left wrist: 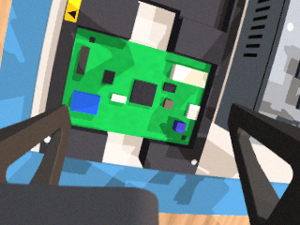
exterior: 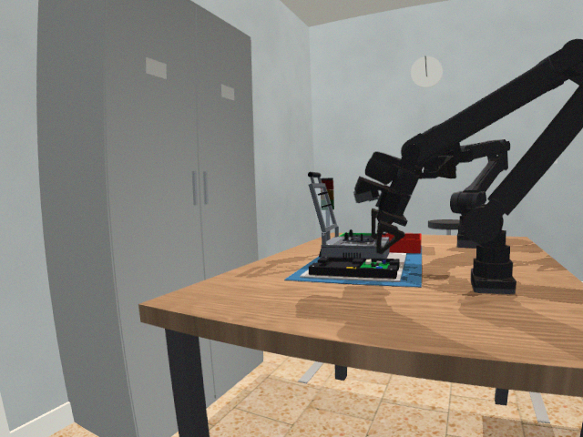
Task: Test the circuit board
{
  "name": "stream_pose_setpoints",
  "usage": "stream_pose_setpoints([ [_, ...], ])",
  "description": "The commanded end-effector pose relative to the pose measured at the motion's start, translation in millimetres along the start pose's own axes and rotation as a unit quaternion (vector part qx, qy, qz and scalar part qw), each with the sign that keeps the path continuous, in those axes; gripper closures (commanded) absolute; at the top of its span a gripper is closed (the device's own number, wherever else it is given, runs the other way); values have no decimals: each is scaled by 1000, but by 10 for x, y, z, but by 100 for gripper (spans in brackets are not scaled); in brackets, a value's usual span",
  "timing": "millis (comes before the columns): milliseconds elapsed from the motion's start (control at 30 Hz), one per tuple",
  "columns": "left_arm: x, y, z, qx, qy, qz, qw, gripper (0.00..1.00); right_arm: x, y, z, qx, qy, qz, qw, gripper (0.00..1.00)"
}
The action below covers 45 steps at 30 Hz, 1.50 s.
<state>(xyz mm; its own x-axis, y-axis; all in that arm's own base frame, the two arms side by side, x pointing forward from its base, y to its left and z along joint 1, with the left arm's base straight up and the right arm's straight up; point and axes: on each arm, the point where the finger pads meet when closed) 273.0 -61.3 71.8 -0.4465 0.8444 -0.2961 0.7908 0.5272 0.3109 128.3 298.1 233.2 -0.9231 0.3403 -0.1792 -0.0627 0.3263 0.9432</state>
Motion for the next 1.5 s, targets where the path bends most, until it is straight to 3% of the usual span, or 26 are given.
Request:
stream_pose_setpoints([
  [0,-179,231,-109,-8,4,-104,995,2,-26,62,2,-4,-3,7,1000,0],
  [367,-151,280,28,15,66,-334,940,2,-26,62,2,-4,-3,7,1000,0],
  [467,-153,279,40,16,72,-352,933,2,-26,62,2,-4,-3,7,1000,0],
  [867,-115,320,205,4,146,-577,804,2,-26,62,2,-4,-3,7,1000,0],
  [967,-103,49,255,39,195,-547,813,2,-26,62,2,-4,-3,7,1000,0],
  [1033,-103,49,255,39,195,-547,813,2,-26,62,2,-4,-3,7,1000,0],
  [1133,-82,48,278,36,205,-584,785,2,-26,62,2,-4,-3,7,1000,0],
  [1200,-76,44,289,35,211,-589,779,2,-26,62,2,-4,-3,7,1000,0],
  [1467,-94,66,274,37,204,-577,790,2,-26,62,2,-4,-3,7,1000,0],
])
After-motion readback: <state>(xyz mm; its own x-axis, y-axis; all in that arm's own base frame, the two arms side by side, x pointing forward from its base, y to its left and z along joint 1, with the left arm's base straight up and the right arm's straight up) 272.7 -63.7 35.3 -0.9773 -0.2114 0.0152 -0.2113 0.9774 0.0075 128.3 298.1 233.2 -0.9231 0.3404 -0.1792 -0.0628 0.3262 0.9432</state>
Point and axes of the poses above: on each arm, the point where the finger pads meet when closed, its own z axis out along the fingers, its own x axis across the jaws, y = z × x, and after that the axes turned 10 degrees about -z, right-handed
